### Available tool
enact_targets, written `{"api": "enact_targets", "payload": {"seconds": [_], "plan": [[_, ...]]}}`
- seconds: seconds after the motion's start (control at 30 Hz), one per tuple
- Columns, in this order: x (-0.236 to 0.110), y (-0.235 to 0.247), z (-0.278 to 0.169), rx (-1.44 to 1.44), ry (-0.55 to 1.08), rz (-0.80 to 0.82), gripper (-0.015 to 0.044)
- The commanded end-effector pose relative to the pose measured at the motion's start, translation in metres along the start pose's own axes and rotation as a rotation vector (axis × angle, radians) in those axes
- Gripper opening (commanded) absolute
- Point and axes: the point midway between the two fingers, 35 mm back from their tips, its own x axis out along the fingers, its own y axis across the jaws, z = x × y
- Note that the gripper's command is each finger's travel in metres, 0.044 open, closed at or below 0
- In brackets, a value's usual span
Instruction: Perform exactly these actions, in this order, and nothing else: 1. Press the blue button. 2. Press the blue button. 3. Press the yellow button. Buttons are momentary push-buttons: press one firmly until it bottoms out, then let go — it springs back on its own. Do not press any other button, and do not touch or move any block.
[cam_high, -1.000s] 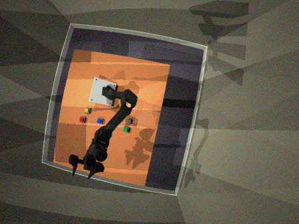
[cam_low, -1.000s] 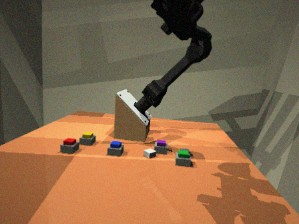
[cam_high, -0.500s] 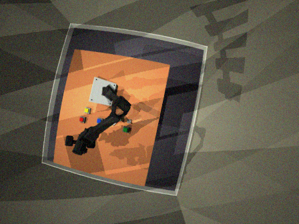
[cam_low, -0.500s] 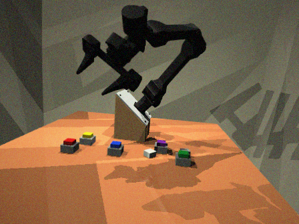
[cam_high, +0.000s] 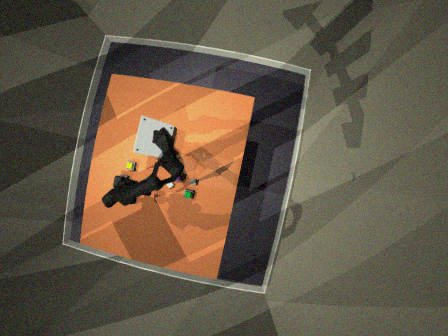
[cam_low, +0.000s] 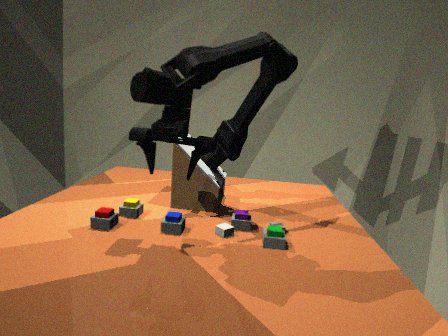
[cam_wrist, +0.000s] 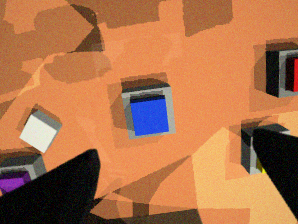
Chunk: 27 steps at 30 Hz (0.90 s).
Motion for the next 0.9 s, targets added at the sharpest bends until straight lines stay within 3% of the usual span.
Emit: {"api": "enact_targets", "payload": {"seconds": [0.0,0.13,0.33,0.6,0.87], "plan": [[0.004,0.008,-0.011,0.009,0.033,0.067,0.04],[0.004,0.008,-0.011,0.009,0.033,0.067,0.04],[0.063,0.013,-0.012,0.009,0.032,0.07,0.0242],[0.066,0.013,-0.013,0.009,0.032,0.07,0.0032],[0.066,0.013,-0.013,0.009,0.032,0.07,0.002]]}}
